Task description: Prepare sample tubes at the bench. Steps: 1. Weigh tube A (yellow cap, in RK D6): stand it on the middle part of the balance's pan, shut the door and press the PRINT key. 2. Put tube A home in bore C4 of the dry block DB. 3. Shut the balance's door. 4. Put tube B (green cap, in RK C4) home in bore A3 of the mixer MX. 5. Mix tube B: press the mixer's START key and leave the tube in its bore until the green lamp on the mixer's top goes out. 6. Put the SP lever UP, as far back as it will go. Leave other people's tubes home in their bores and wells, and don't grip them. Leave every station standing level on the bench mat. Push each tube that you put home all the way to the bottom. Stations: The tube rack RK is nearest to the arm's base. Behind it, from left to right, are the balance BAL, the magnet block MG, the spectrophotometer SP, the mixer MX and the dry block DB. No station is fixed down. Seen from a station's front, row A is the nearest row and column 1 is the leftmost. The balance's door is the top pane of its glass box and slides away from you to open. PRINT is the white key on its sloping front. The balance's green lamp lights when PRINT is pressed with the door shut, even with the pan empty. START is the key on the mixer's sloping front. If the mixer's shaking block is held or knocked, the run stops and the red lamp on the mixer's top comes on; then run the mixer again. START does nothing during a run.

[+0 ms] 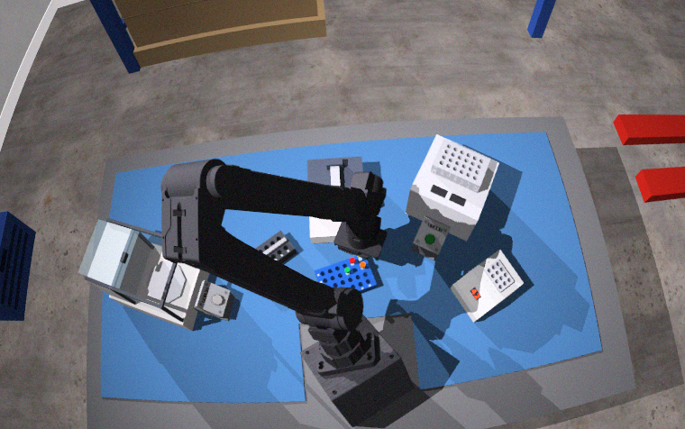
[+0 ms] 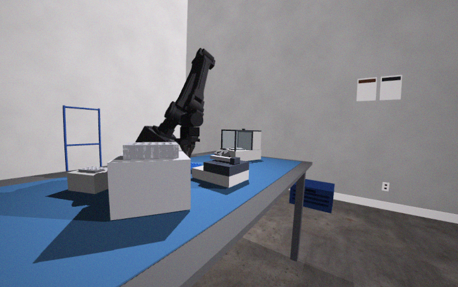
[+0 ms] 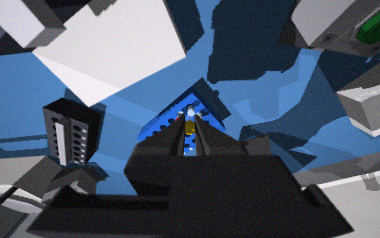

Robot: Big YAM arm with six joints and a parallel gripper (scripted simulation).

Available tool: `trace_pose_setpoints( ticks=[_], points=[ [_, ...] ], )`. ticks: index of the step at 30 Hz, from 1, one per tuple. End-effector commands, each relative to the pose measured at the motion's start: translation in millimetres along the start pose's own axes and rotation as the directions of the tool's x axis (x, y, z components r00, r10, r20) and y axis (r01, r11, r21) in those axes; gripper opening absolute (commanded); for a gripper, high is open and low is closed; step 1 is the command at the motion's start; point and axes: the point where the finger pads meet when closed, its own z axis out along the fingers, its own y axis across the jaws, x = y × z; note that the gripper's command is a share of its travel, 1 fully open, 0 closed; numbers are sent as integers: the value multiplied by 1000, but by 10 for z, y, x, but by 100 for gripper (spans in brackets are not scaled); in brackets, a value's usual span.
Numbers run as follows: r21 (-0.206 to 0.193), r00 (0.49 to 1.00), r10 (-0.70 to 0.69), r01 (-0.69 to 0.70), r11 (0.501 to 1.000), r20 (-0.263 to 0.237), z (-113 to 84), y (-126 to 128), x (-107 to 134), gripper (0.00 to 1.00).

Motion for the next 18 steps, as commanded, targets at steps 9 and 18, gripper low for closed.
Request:
trace_pose_setpoints(
  ticks=[9, 18],
  points=[
    [-1, 1000, -8, 8, 1000, 7, -22, 6, -62, 9],
    [-1, 1000, -8, 8, 1000, 7, -22, 3, -62, 9]
  ],
)
